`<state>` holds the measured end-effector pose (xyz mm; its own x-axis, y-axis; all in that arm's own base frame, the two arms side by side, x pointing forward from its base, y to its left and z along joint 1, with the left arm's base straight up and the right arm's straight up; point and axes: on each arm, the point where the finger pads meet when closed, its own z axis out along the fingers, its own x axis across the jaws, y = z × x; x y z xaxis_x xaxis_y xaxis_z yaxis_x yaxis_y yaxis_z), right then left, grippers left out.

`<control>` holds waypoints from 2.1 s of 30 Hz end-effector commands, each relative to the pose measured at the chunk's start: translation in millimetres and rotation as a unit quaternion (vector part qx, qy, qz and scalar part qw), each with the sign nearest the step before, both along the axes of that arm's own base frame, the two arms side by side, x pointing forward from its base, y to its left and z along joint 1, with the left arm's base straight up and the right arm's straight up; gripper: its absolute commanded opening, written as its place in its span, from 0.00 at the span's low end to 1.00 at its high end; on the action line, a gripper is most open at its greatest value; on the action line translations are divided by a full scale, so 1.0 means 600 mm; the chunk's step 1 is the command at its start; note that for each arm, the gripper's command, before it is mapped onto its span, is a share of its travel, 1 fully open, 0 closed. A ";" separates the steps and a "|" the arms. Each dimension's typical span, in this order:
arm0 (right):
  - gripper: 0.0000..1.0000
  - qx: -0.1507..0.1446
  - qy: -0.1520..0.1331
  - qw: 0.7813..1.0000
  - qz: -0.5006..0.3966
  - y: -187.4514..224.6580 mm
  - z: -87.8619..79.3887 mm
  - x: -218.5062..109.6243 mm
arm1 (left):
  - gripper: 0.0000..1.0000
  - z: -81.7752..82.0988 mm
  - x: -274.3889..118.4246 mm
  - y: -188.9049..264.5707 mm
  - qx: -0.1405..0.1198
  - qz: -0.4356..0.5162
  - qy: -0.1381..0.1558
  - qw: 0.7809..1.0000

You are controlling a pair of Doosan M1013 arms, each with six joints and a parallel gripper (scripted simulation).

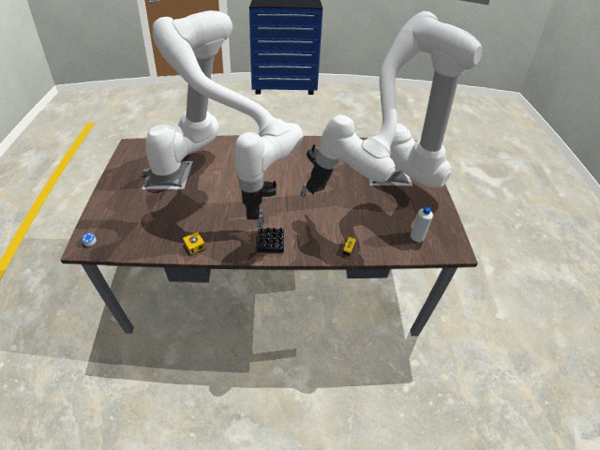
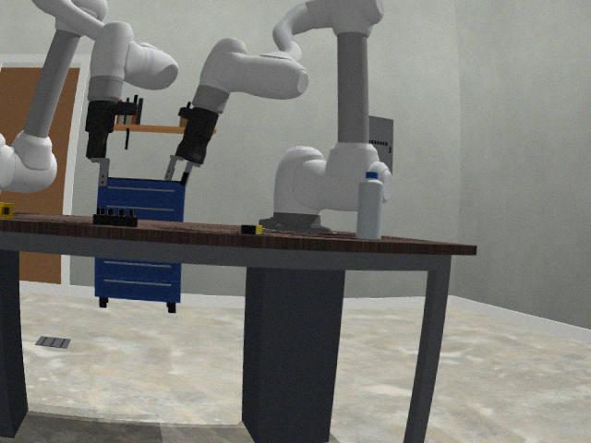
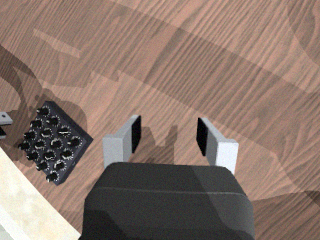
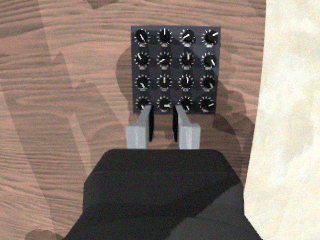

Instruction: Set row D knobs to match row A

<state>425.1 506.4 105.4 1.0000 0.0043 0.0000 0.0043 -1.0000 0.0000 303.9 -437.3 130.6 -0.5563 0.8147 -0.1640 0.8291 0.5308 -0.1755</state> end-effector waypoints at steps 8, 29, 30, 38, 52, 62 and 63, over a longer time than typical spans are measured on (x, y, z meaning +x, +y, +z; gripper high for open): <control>0.46 0.001 0.000 1.000 0.000 0.001 0.001 0.000 | 1.00 0.001 0.001 0.000 0.000 0.000 -0.001 1.000; 0.46 0.001 0.000 1.000 0.000 0.001 -0.016 0.001 | 1.00 0.001 0.001 0.000 0.000 0.000 -0.001 1.000; 0.46 0.001 0.000 1.000 0.000 0.001 -0.018 0.001 | 1.00 0.001 0.001 0.000 0.000 0.000 -0.001 1.000; 0.46 0.001 0.000 1.000 0.000 0.002 -0.036 0.001 | 1.00 0.001 0.001 0.000 0.000 0.000 -0.001 1.000; 0.46 0.001 0.000 1.000 0.000 0.002 -0.060 0.002 | 1.00 0.001 0.001 0.000 0.000 0.000 -0.001 1.000; 0.46 0.001 0.000 1.000 0.000 0.002 -0.069 0.002 | 1.00 0.001 0.001 0.000 0.000 0.000 -0.001 1.000; 0.46 0.001 0.000 1.000 0.000 0.002 -0.070 0.002 | 1.00 0.001 0.001 0.000 0.000 0.000 -0.001 1.000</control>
<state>426.0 507.3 63.2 1.0000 0.0041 0.0001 0.0041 -1.0000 0.0002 303.9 -437.3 130.6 -0.5563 0.8147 -0.1640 0.8291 0.5308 -0.1755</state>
